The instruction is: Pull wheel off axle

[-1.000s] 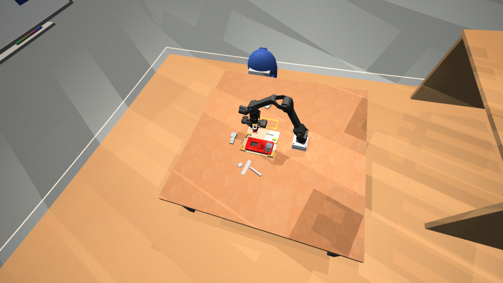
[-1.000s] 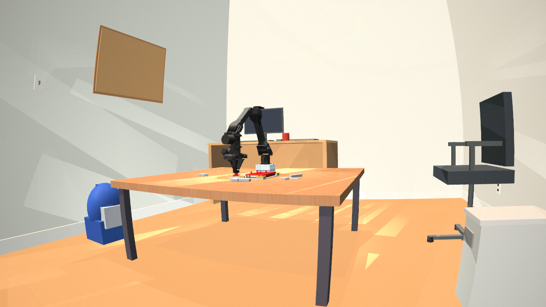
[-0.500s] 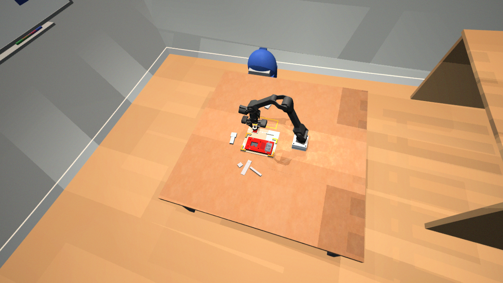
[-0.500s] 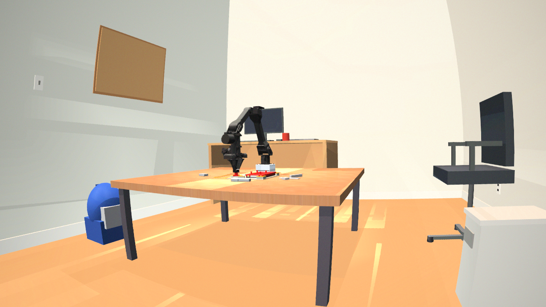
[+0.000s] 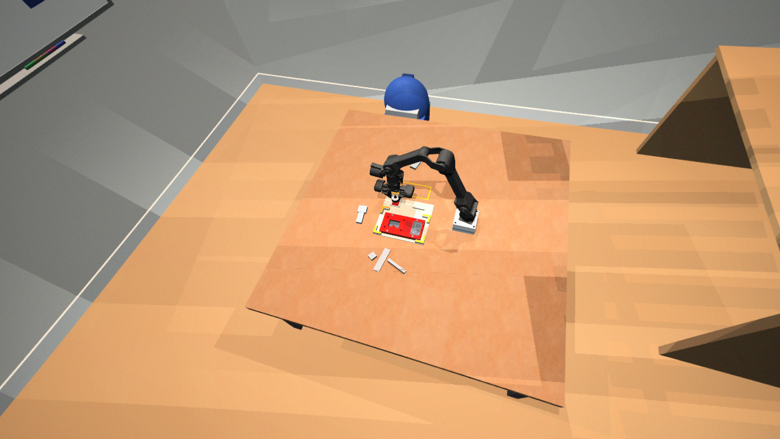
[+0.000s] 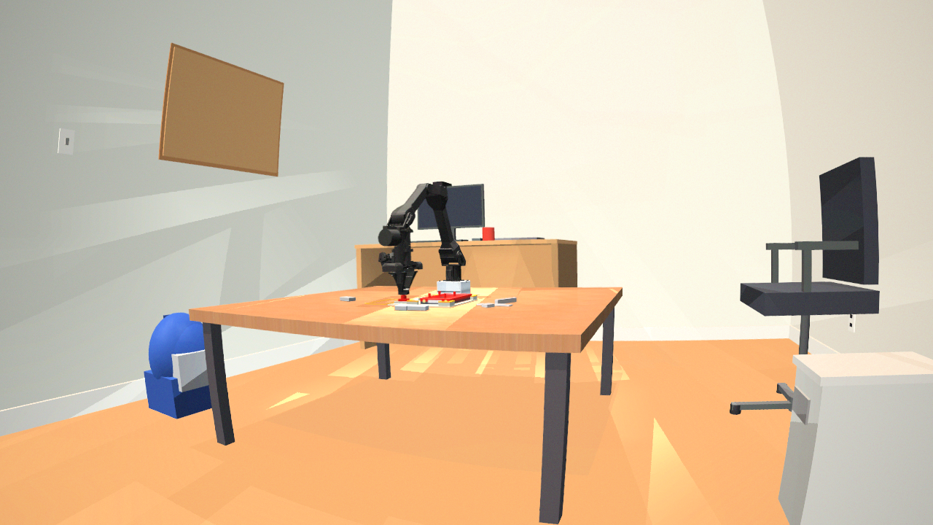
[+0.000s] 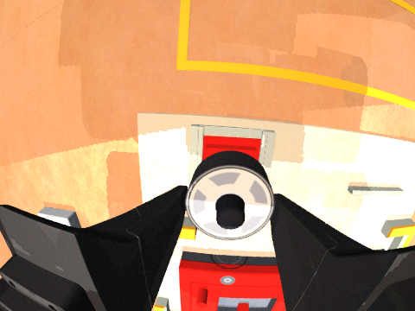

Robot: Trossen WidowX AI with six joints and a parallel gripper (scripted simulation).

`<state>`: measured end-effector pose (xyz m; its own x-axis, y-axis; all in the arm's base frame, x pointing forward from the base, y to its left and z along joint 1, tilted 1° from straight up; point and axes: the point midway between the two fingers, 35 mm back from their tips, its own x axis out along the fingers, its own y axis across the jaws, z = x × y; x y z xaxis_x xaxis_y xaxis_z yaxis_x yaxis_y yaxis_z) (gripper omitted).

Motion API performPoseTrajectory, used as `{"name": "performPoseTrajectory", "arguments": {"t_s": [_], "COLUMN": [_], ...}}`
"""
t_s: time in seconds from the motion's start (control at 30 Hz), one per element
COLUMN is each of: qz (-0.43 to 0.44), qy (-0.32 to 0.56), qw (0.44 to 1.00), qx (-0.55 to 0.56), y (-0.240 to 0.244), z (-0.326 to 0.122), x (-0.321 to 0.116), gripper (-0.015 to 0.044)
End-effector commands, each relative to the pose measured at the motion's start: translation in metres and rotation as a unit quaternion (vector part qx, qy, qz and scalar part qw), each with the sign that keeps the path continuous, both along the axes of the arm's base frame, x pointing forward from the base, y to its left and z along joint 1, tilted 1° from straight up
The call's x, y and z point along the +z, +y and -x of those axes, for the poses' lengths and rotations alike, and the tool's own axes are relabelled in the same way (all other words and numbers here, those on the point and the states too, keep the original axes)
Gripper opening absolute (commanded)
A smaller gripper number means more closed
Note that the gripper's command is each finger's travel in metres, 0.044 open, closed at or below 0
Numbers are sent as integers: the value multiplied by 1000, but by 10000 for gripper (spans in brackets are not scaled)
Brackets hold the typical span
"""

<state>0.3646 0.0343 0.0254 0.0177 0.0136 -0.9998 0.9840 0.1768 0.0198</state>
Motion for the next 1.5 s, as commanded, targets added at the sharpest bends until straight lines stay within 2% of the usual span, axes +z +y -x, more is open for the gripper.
{"name": "performPoseTrajectory", "arguments": {"t_s": [0.0,1.47], "qz": [0,2], "qy": [-2,-2], "qw": [1000,1000], "qx": [0,1], "y": [0,0], "z": [0,0], "x": [5,19], "gripper": [0,0]}}
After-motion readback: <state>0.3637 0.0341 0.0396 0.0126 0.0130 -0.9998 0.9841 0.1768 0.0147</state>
